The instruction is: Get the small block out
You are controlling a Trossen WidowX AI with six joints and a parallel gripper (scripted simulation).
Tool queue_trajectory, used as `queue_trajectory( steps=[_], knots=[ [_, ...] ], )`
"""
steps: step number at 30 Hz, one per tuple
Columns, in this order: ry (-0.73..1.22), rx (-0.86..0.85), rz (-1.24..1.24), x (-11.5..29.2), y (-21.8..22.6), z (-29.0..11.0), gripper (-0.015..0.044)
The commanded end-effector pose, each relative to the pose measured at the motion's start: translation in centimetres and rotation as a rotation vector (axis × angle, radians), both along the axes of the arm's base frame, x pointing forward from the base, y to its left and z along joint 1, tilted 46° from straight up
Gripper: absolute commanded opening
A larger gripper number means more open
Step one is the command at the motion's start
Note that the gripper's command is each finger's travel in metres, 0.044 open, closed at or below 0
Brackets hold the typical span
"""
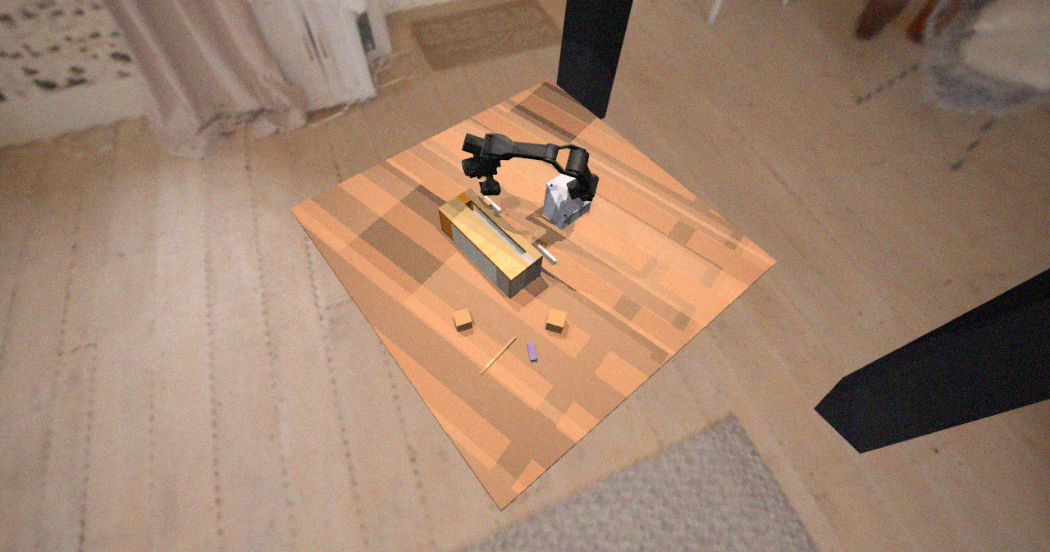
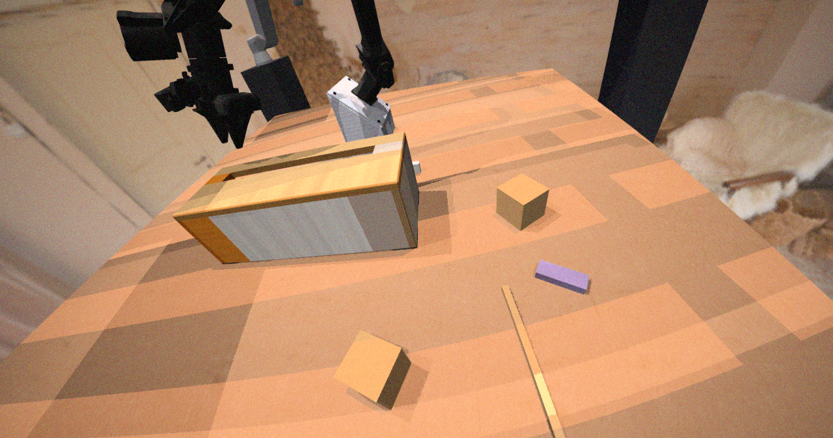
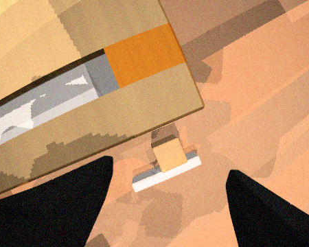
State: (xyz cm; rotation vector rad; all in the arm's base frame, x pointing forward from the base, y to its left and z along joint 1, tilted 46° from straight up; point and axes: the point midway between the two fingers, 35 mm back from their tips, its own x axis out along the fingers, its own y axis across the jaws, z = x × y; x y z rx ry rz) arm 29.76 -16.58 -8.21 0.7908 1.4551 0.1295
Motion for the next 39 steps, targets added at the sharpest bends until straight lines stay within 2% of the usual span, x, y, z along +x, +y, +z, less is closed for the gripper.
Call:
queue_trajectory(
  steps=[1,28,39],
  knots=[
    [0.477,0.276,-0.769,-0.8,-0.3,-0.7,0.0285],
    [1.582,0.775,-2.013,-2.2,-1.4,-1.4,0.0285],
    [1.608,0.783,-2.035,-2.2,-1.4,-1.4,0.0285]
  ],
)
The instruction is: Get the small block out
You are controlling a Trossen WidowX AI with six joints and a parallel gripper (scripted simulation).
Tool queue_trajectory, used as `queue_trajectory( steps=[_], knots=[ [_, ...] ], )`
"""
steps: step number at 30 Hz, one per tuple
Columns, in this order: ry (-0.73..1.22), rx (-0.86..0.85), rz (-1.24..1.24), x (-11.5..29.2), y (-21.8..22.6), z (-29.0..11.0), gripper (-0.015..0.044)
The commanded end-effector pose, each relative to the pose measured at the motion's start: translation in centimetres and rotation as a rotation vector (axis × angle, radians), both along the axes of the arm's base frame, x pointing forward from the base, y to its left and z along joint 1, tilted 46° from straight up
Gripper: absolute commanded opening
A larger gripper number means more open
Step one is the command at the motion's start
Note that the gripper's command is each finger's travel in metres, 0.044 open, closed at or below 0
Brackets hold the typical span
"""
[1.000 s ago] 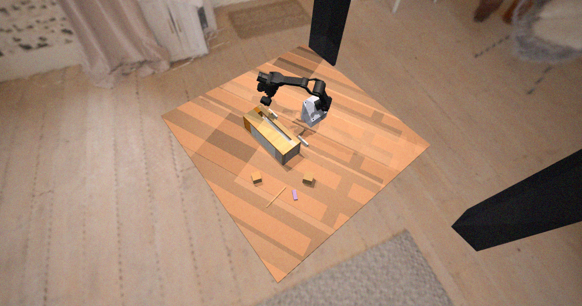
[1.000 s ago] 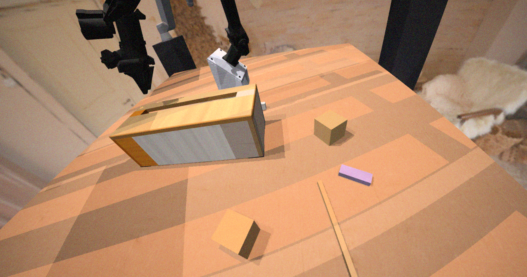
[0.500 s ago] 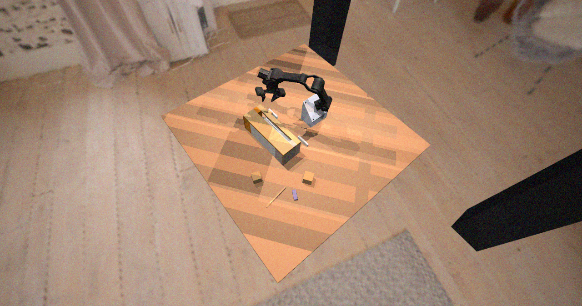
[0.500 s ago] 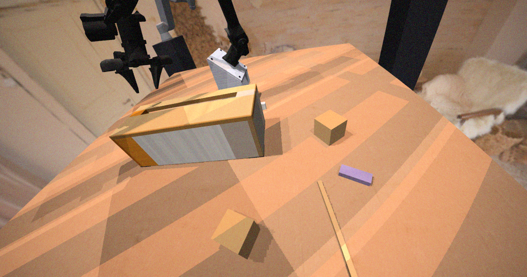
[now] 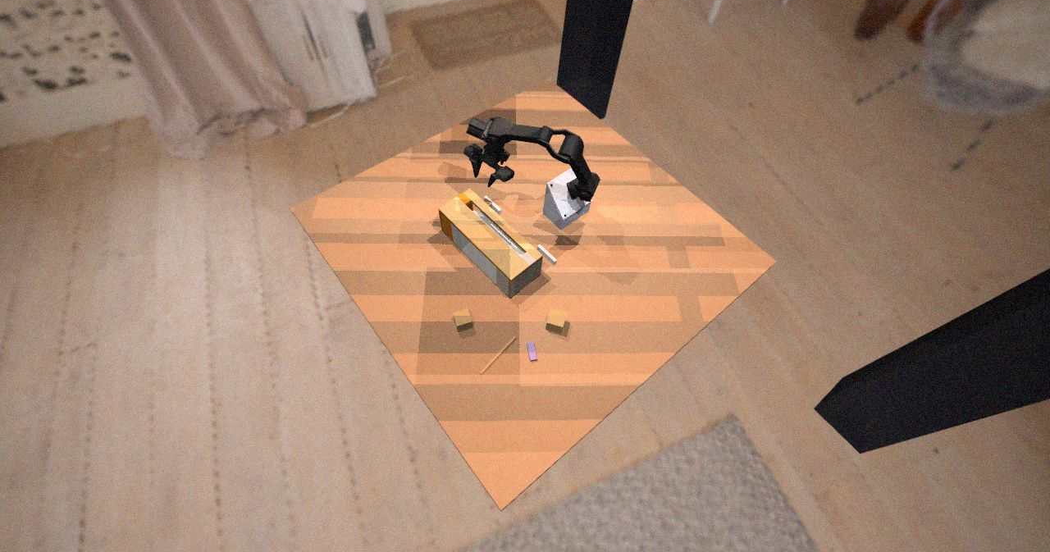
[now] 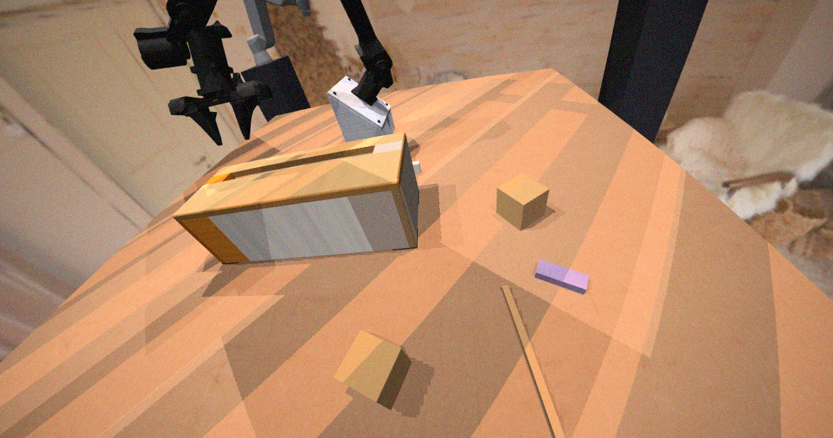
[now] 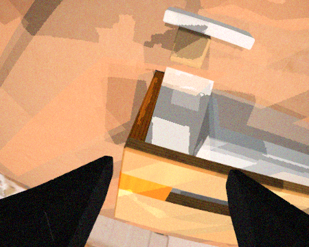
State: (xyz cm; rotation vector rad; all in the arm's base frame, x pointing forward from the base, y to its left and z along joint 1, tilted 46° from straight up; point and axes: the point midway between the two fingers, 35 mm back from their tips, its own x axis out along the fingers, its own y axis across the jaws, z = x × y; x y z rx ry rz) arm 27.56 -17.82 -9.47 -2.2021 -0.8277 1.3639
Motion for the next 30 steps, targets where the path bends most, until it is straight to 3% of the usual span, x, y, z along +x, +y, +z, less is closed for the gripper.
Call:
queue_trajectory(
  steps=[1,8,15,30],
  knots=[
    [0.103,0.082,-0.126,0.0,-0.2,-0.1,0.0285],
    [0.103,0.082,-0.126,0.0,0.0,-0.3,0.0285],
    [0.102,0.084,-0.126,-0.7,6.5,-6.5,0.0285],
    [0.102,0.084,-0.126,-0.7,7.6,-7.7,0.0285]
  ],
)
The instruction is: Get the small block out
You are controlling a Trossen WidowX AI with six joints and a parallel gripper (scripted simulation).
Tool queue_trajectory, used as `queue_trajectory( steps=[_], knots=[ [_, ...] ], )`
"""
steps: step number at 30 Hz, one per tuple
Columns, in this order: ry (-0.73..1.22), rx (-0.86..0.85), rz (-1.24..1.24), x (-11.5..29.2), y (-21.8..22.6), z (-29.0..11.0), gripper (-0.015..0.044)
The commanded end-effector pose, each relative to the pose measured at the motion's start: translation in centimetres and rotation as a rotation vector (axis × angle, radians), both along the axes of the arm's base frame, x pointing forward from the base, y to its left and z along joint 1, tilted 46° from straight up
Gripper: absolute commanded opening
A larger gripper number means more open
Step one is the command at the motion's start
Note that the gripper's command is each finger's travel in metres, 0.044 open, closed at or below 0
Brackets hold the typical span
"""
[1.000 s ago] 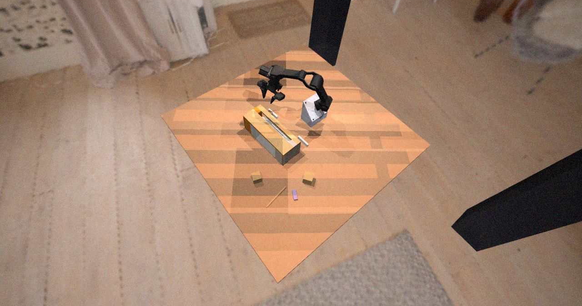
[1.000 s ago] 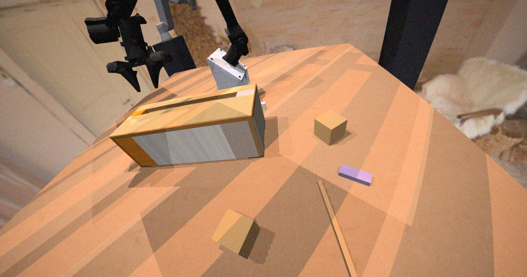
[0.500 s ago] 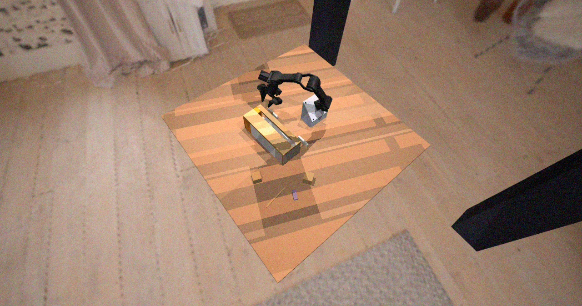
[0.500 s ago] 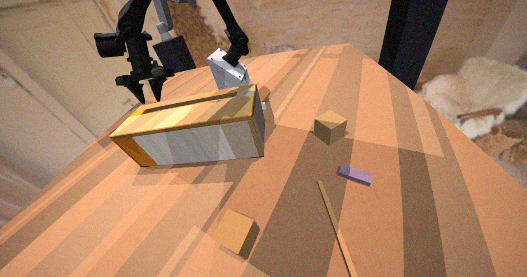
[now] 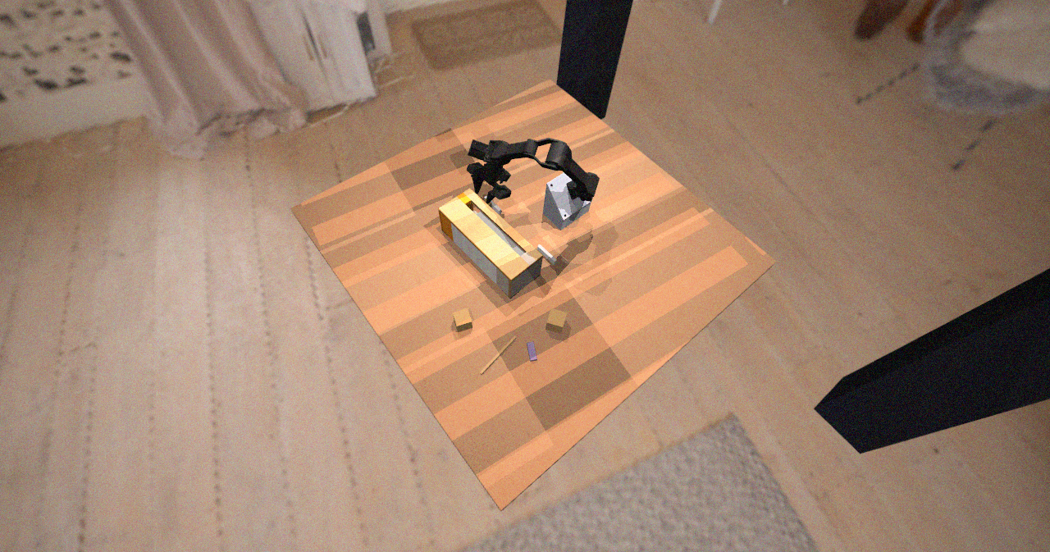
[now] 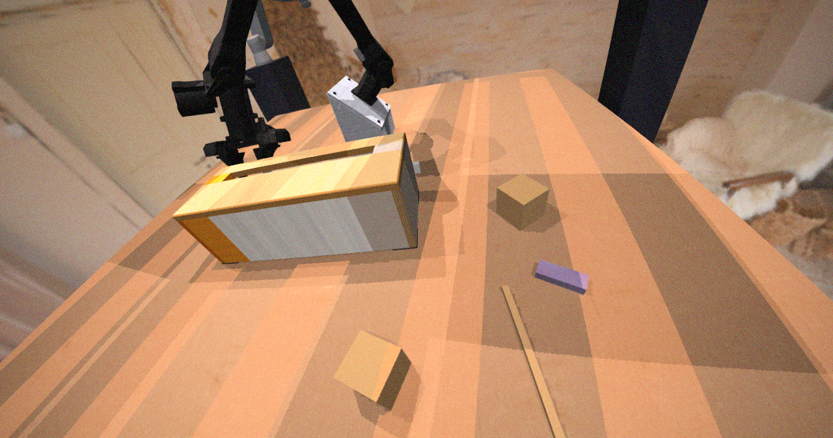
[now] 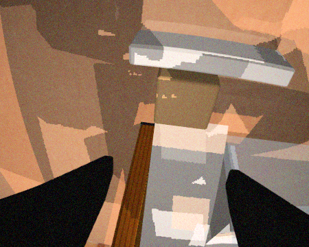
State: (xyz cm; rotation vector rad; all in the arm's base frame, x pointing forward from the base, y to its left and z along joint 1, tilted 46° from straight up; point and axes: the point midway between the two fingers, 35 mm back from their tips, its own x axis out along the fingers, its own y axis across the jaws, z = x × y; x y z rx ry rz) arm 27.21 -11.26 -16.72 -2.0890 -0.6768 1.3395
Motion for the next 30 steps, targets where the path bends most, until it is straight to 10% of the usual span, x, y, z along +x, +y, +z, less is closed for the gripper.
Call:
queue_trajectory(
  steps=[1,30],
  knots=[
    [0.012,0.017,0.003,-0.3,1.1,-0.6,0.0285],
    [0.011,0.020,0.004,-0.4,4.3,-3.7,0.0285]
  ],
)
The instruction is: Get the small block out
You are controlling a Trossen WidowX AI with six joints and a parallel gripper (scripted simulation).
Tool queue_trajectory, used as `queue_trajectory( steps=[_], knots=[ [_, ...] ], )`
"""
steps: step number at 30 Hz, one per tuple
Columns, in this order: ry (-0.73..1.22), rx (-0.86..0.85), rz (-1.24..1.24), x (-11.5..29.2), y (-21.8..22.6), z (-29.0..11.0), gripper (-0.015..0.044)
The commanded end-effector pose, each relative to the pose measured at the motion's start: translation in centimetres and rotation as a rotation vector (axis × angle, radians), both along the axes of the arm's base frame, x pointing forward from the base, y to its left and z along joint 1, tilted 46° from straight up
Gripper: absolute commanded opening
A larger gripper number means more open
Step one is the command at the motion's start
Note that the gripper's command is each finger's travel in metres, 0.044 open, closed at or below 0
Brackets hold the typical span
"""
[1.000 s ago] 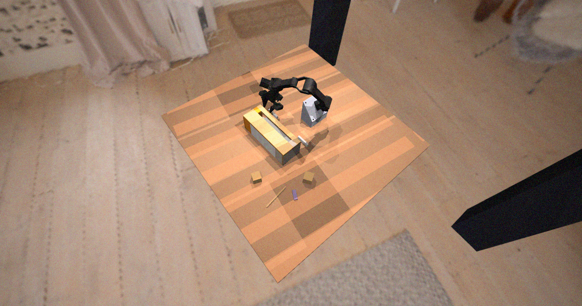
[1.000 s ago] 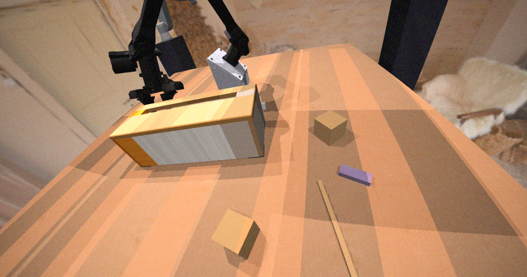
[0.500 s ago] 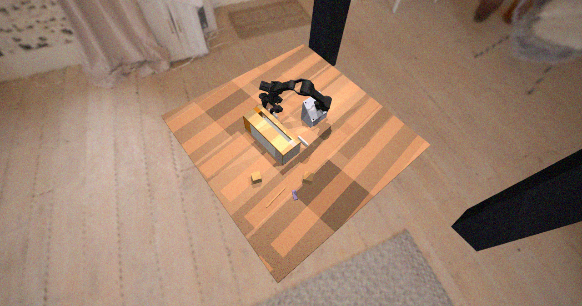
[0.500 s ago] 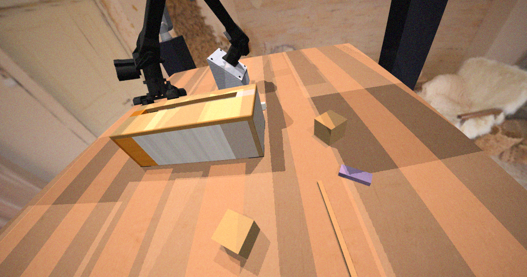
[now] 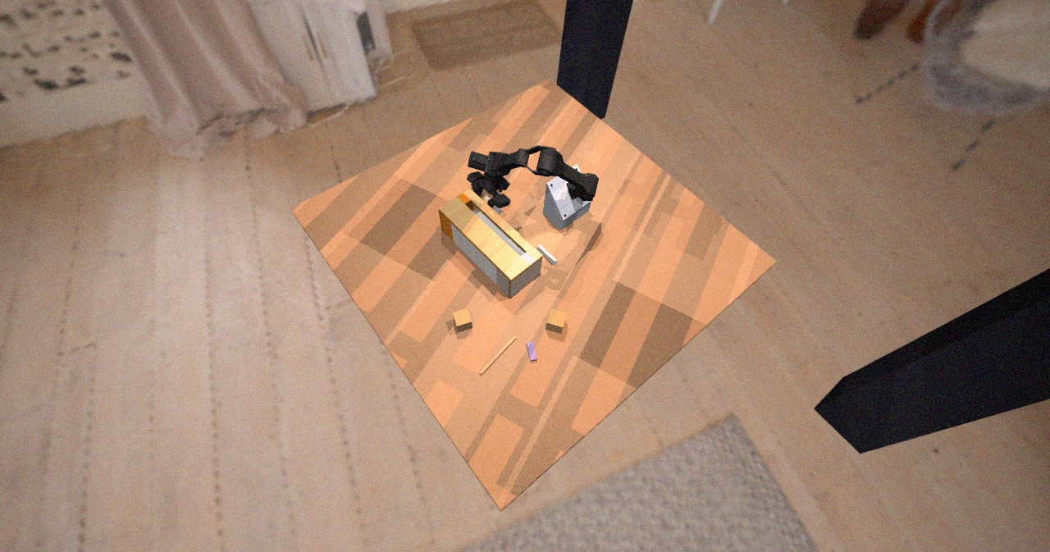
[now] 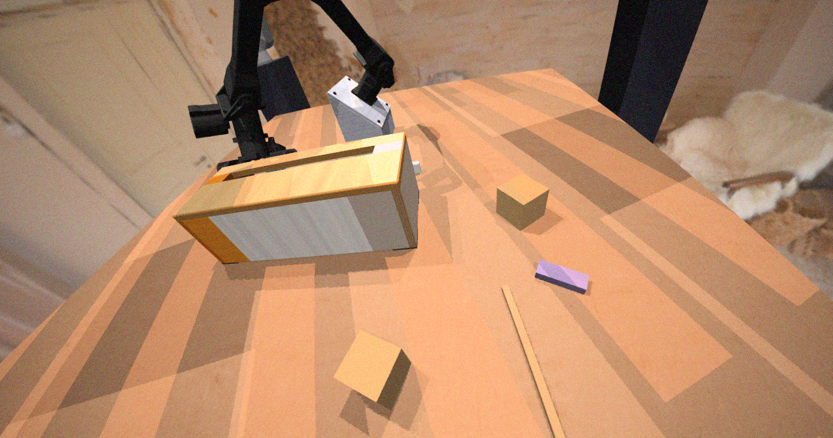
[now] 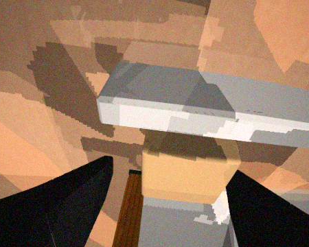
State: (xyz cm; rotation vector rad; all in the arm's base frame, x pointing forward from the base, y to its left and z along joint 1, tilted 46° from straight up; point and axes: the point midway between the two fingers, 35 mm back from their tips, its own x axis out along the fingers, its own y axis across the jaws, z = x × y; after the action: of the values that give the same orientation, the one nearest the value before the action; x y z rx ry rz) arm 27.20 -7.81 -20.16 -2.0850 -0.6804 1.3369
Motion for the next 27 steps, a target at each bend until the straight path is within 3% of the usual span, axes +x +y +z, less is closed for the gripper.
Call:
queue_trajectory(
  steps=[1,3,11,13,15,27],
  knots=[
    [0.011,0.015,0.003,-0.4,0.9,-0.3,0.0285],
    [0.011,0.015,0.003,-0.4,0.9,-0.3,0.0285],
    [0.011,0.015,0.003,-0.4,0.9,-0.3,0.0075],
    [0.011,0.015,0.003,-0.4,0.9,-0.3,0.0062],
    [-0.012,-0.001,0.024,-0.2,0.9,0.0,0.0009],
    [0.005,0.003,0.003,0.1,-3.9,4.0,0.0000]
  ],
)
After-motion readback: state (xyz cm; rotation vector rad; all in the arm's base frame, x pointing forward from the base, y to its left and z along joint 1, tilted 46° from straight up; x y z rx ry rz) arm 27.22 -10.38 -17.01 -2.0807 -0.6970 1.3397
